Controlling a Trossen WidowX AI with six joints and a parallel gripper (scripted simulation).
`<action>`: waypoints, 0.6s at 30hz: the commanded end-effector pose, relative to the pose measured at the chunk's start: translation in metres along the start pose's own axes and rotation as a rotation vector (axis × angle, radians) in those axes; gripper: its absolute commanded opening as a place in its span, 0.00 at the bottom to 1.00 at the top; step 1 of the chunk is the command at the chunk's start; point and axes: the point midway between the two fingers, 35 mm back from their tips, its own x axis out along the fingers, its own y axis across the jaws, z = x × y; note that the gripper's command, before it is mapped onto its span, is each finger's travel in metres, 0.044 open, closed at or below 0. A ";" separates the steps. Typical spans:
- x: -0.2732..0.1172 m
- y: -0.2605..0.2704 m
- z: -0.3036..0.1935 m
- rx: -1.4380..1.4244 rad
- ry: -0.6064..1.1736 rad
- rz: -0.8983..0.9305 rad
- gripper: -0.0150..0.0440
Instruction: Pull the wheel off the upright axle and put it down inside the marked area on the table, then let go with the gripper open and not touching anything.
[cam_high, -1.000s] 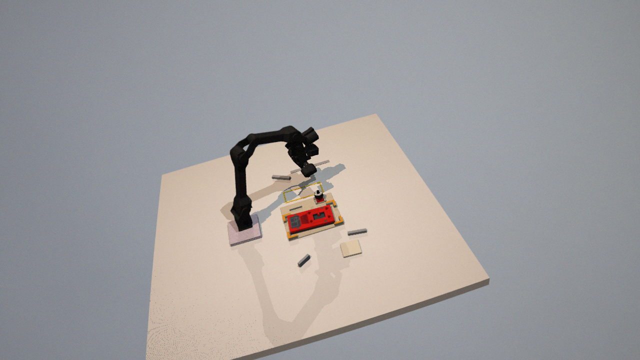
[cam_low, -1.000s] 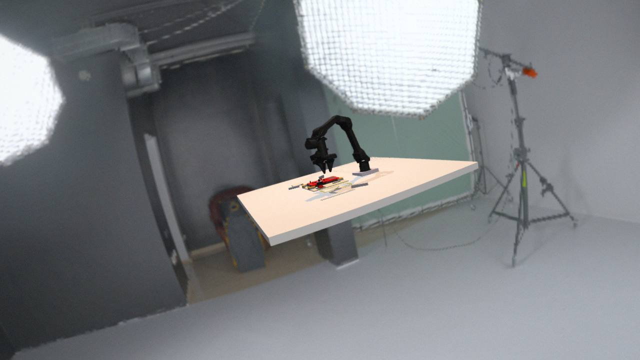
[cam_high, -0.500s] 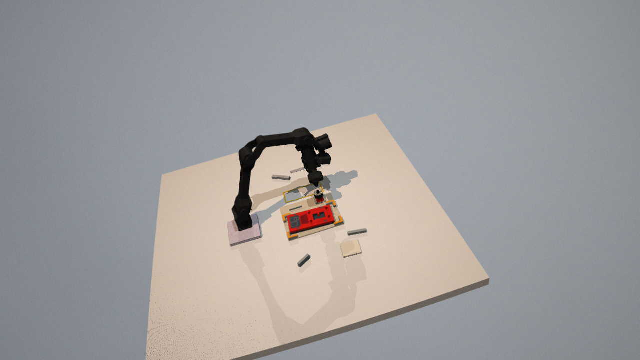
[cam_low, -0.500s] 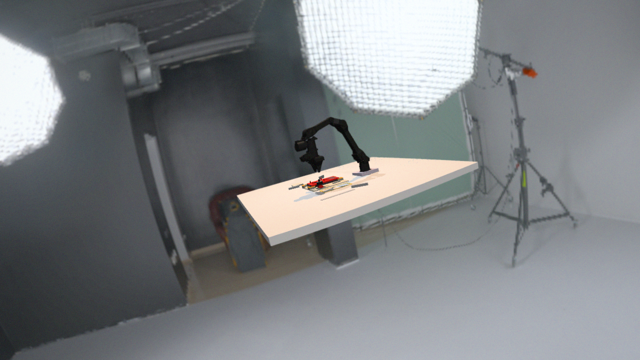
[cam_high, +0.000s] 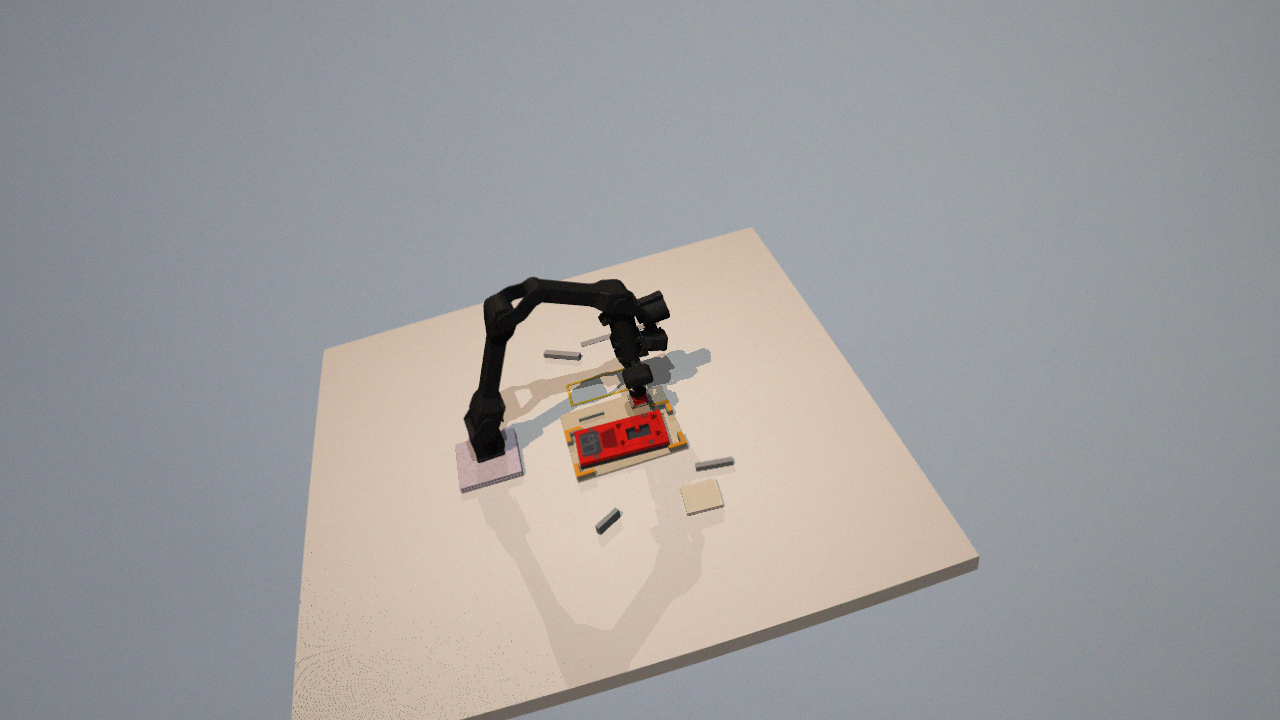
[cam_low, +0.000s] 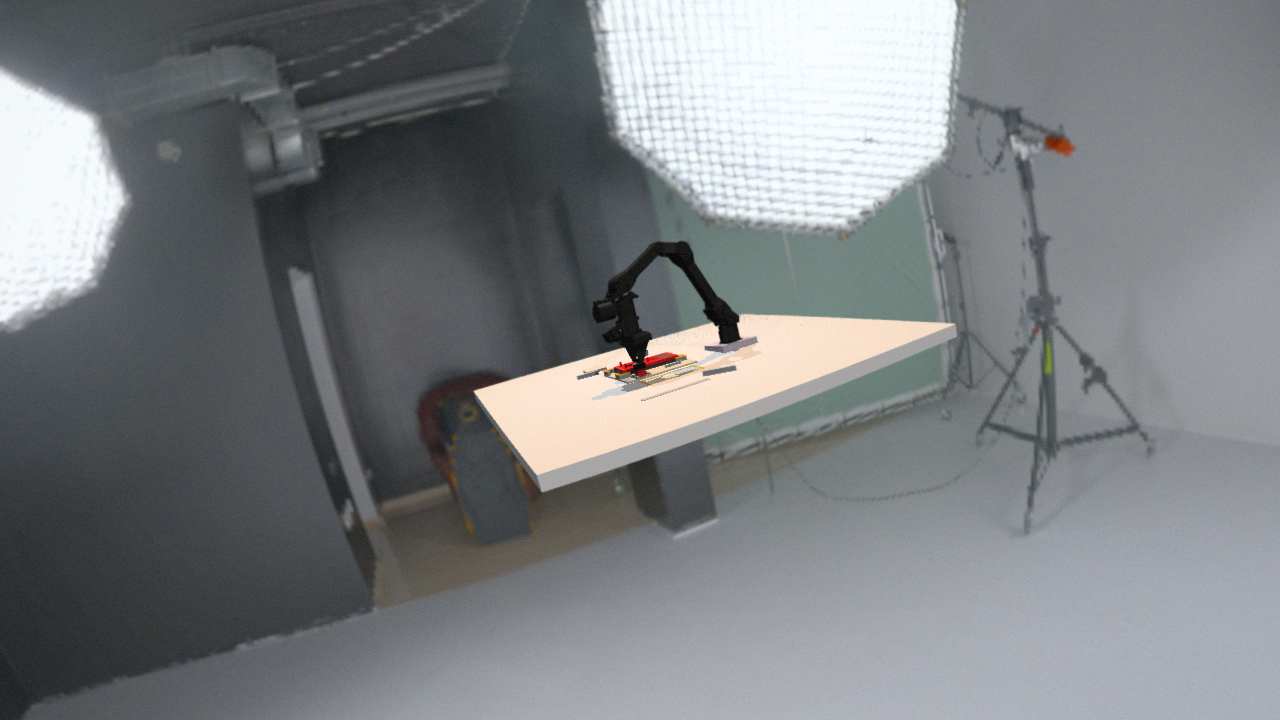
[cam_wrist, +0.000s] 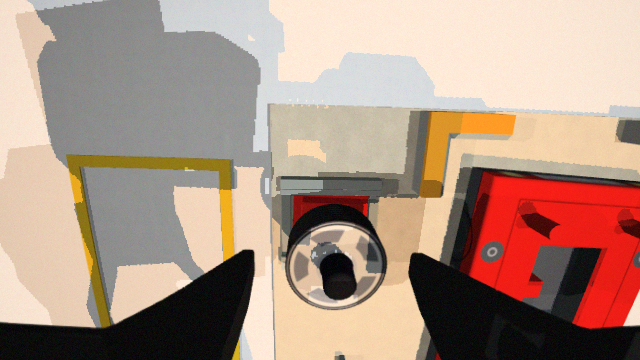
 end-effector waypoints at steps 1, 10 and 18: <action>0.012 -0.001 -0.003 -0.005 0.001 -0.004 0.76; 0.008 -0.001 -0.002 0.000 0.005 -0.001 0.55; 0.008 -0.001 -0.002 0.000 0.005 -0.001 0.36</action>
